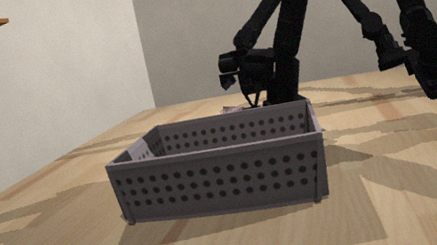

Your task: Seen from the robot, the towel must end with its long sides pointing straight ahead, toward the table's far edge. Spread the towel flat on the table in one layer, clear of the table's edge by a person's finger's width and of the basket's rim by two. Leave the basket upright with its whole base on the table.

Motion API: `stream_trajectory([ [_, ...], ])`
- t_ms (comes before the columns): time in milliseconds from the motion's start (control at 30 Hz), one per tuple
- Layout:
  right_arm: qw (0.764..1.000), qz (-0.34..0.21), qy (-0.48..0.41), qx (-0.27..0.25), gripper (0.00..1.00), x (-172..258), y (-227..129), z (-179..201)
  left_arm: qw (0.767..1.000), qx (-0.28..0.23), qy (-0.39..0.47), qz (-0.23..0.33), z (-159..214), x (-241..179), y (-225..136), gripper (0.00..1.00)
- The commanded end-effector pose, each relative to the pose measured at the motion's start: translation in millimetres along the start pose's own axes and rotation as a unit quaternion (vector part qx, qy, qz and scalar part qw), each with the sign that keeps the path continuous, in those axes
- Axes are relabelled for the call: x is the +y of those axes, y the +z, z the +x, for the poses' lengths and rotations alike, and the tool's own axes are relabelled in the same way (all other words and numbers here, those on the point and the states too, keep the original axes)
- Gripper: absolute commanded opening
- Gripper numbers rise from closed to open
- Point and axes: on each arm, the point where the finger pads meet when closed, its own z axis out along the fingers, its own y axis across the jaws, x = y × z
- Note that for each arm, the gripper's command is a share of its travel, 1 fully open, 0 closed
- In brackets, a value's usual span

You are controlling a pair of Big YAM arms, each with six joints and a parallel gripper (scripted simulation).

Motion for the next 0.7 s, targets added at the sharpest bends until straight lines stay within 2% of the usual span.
stream_trajectory([
  [0, 1.0, 0.009, 0.005, -0.002, 0.01, -8, 6, -1, 0.999, -0.03, 0.002, -0.02, -20, 15, -10, 0.52],
  [667, 1.0, 0.009, 0.005, -0.002, 0.01, -8, 6, -1, 1.0, -0.019, 0.002, -0.016, -19, 21, 23, 0.52],
])
